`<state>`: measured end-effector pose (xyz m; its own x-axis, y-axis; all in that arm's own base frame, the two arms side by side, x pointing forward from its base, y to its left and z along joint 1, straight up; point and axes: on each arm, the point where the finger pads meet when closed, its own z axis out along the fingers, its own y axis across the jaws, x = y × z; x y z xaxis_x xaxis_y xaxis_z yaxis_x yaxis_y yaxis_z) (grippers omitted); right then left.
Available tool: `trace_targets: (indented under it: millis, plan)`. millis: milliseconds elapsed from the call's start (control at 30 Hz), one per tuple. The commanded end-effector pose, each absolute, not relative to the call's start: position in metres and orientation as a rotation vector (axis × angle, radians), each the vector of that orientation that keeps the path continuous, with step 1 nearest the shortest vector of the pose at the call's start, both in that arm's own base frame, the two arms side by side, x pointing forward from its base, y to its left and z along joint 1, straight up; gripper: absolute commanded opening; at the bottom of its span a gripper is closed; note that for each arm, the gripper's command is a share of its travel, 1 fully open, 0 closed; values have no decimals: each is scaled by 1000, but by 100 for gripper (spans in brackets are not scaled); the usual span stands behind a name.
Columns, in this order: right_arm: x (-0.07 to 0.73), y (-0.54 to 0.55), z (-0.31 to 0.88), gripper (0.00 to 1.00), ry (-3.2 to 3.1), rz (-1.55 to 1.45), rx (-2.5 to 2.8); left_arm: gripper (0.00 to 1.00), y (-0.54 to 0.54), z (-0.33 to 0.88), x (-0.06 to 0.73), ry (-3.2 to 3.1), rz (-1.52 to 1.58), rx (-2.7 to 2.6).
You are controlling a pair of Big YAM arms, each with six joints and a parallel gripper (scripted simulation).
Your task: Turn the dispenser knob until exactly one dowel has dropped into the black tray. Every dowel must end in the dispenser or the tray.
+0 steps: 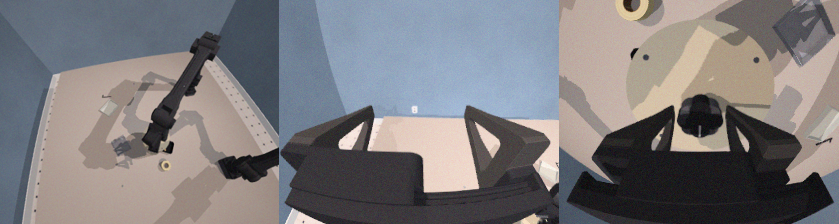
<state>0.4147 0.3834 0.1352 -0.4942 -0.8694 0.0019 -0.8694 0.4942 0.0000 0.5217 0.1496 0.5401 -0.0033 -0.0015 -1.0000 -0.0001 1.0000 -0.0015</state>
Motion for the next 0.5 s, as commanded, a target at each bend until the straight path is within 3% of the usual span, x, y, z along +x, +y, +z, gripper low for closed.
trace_targets:
  millis: [0, 467]
  plan:
    - [413, 382, 124, 69, -2676, 11, 1582, 100, 146, 586, 524, 1498, 27, 39]
    - [413, 382, 124, 69, -2680, 11, 1577, 100, 146, 586, 524, 1498, 27, 39]
